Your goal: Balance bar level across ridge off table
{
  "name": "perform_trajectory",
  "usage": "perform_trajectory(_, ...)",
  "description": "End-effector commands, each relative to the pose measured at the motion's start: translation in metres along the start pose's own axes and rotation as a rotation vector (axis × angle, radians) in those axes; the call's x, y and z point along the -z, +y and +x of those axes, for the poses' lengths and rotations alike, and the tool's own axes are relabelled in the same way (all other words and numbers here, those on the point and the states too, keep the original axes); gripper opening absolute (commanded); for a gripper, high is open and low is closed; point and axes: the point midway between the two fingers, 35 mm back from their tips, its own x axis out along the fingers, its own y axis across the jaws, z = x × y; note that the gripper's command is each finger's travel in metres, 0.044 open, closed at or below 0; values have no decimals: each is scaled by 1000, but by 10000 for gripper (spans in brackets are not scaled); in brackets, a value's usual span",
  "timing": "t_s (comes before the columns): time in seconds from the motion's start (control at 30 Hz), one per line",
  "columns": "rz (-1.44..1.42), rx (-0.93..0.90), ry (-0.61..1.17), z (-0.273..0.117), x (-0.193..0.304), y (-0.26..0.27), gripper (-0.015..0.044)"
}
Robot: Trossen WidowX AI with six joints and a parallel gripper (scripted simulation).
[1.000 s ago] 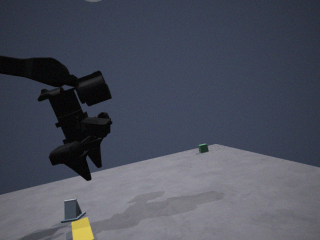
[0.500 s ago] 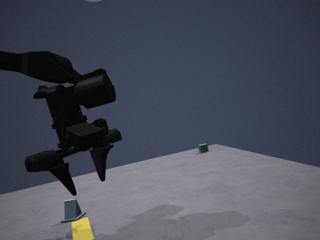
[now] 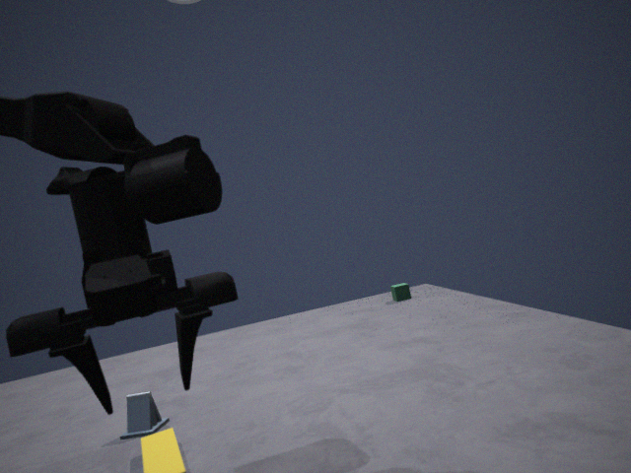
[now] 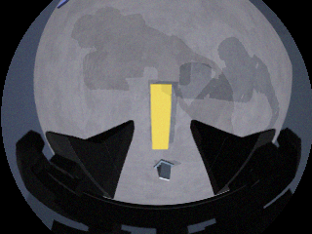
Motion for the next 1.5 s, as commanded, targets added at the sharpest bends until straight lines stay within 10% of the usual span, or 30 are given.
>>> perform_trajectory(0.0, 6, 2, -8, 9, -2, 1, 315)
perform_trajectory(1.33, 6, 2, -8, 68, -2, 0, 315)
perform_trajectory(1.47, 3, -1, -2, 67, -1, 1, 210)
